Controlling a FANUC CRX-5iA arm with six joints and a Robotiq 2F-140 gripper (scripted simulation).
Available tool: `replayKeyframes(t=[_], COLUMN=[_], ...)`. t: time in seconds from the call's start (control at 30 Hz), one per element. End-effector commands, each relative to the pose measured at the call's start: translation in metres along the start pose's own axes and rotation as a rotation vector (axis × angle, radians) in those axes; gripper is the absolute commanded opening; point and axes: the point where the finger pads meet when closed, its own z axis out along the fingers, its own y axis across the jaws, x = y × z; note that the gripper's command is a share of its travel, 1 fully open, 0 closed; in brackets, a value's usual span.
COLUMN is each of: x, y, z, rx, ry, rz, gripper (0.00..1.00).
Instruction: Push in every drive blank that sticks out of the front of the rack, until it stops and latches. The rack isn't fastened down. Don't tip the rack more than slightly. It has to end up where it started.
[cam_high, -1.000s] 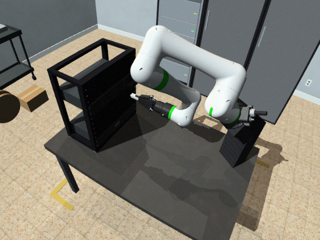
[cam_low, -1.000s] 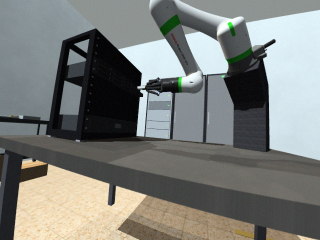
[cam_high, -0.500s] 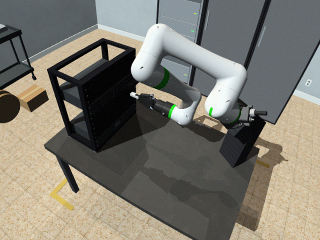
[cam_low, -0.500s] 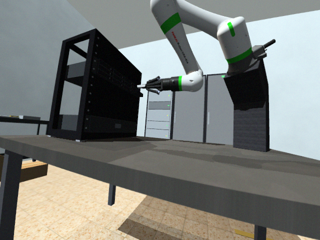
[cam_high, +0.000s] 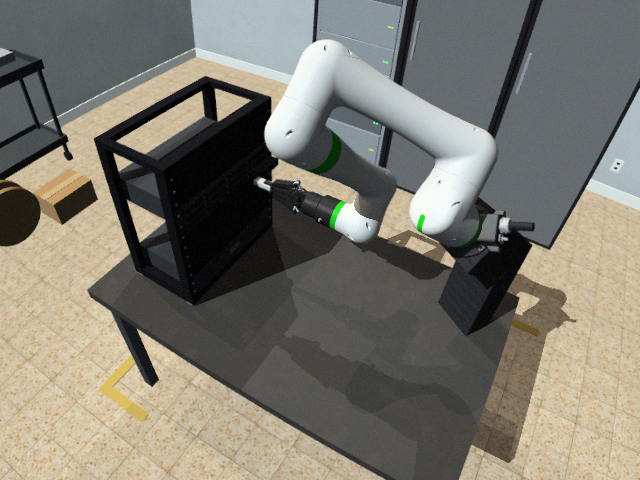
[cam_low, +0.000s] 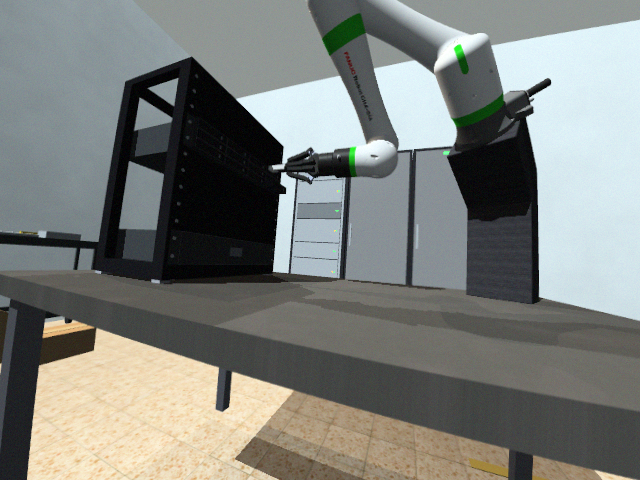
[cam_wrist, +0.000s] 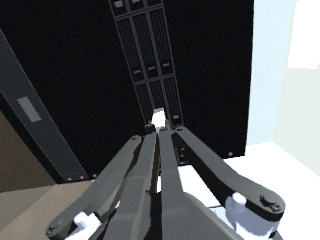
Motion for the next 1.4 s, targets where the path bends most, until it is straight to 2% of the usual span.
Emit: replayKeyframes(t=[0.0,1.37], x=[-0.0006,-0.0005], y=[-0.0001,-0.0001], z=[0.0141,0.0182], rx=[0.001,0.001], ry=[-0.001,-0.001], rz=[-0.001,-0.001], gripper=[0.1,0.1])
